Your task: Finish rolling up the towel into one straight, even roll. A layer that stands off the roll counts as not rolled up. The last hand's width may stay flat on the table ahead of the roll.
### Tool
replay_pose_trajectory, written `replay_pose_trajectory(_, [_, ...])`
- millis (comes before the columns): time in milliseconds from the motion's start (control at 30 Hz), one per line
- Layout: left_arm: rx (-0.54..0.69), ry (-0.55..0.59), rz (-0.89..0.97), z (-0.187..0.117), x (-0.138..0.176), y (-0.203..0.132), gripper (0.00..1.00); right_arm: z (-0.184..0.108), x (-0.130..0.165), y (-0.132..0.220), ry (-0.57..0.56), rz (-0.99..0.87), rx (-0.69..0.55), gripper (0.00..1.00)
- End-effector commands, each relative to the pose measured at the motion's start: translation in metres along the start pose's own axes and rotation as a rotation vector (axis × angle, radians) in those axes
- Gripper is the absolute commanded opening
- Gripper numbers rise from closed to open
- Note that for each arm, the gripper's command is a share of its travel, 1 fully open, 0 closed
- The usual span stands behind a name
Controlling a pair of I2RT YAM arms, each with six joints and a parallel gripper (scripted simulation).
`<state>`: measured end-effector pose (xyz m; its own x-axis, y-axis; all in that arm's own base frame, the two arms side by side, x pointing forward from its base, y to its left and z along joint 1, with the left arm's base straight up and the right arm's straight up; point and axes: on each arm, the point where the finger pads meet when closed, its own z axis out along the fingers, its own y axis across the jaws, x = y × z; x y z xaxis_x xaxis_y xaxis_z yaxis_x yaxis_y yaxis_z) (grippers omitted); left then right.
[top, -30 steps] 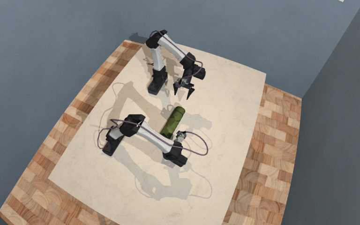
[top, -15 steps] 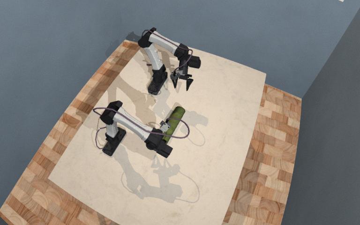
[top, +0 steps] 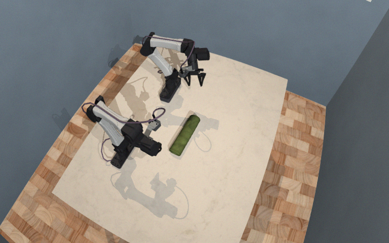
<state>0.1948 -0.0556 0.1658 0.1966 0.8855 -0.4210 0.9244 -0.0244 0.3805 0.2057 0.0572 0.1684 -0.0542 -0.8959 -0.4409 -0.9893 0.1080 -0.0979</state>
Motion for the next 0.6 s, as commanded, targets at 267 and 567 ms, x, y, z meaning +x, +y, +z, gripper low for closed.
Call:
replay_pose_trajectory(267, [-0.069, 0.072, 0.096, -0.034, 0.018, -0.022, 0.85, -0.047, 0.016, 0.023, 0.073, -0.187, 0.298, 0.85])
replay_pose_trajectory(567, [-0.095, 0.091, 0.113, -0.043, 0.023, -0.025, 0.85, -0.058, 0.019, 0.030, 0.088, -0.225, 0.365, 0.85])
